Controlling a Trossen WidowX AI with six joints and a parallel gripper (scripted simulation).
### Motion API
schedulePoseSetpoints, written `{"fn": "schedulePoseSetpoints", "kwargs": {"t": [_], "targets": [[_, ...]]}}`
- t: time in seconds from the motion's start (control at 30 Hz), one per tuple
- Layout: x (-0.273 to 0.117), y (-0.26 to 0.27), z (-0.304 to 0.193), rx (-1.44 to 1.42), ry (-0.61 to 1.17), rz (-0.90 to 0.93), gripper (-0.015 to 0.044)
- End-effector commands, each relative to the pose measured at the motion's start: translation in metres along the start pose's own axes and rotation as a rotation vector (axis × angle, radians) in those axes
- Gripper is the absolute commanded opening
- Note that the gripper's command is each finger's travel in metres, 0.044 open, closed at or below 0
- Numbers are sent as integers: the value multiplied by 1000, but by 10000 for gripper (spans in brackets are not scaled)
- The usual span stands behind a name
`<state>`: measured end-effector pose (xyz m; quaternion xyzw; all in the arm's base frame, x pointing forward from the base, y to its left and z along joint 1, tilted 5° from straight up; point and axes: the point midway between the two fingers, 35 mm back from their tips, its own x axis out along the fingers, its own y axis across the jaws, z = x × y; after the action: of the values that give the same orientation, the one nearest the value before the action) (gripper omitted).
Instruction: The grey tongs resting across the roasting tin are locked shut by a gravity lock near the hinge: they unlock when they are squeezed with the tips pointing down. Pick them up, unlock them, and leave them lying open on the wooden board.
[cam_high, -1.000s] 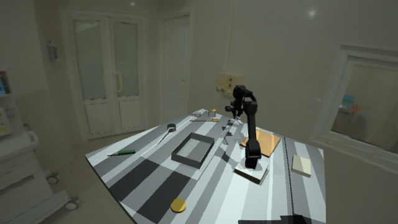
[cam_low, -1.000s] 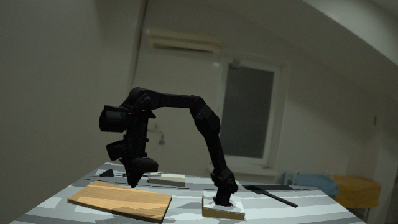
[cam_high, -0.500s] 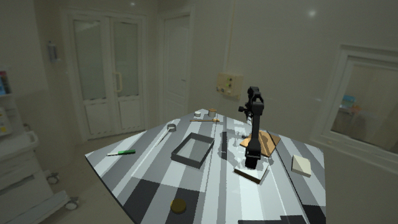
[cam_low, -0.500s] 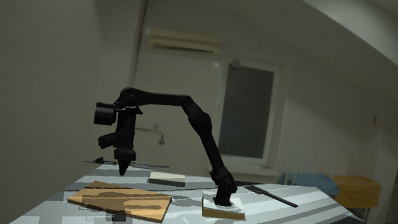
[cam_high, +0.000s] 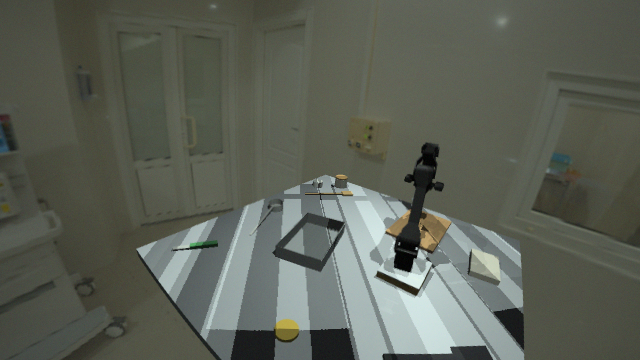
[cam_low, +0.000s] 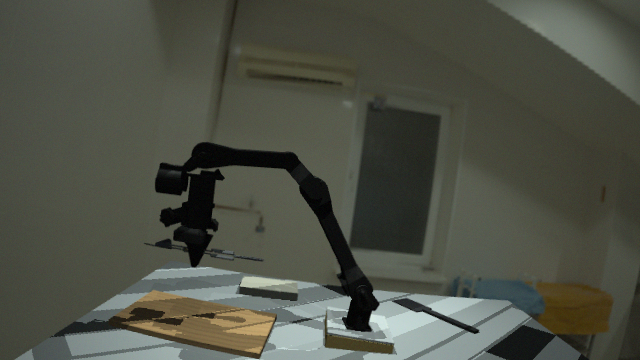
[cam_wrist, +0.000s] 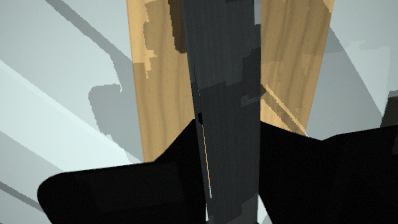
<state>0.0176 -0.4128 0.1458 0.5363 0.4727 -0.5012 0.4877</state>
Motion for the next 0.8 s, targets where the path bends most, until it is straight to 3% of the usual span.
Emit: {"fn": "schedulePoseSetpoints", "kwargs": {"t": [0.0,0.37,0.77], "targets": [[1,-25,2,70,2,-8,-150],[2,-43,4,116,-12,-11,-150],[3,-42,15,98,-178,-31,-150]]}}
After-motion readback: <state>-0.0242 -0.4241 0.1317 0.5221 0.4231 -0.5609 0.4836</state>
